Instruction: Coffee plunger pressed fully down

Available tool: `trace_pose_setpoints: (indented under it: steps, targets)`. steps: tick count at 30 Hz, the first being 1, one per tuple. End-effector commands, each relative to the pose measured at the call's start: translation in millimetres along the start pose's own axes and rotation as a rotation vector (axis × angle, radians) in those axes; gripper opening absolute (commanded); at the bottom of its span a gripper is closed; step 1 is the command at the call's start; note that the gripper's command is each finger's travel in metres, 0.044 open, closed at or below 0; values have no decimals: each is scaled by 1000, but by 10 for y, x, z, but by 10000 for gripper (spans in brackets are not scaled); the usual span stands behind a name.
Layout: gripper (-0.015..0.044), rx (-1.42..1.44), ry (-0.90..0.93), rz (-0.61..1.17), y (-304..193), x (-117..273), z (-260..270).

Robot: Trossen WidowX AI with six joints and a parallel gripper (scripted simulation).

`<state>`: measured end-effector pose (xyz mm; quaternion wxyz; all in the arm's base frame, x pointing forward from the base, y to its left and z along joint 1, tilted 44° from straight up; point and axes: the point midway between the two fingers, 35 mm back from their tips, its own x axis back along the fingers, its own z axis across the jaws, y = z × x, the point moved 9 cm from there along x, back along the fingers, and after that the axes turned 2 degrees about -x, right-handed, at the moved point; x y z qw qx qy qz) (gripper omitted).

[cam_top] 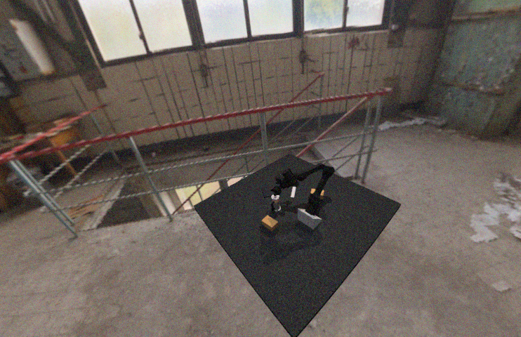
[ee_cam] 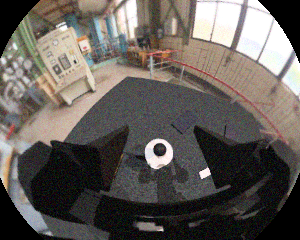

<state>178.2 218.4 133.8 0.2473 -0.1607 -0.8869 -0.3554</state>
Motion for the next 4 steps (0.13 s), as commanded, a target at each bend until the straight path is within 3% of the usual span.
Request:
trace_pose_setpoints:
  steps: [1,4]
  targets:
    - [440,-4,-6,2,27,38,-17]
    - [440,-4,-6,2,27,38,-17]
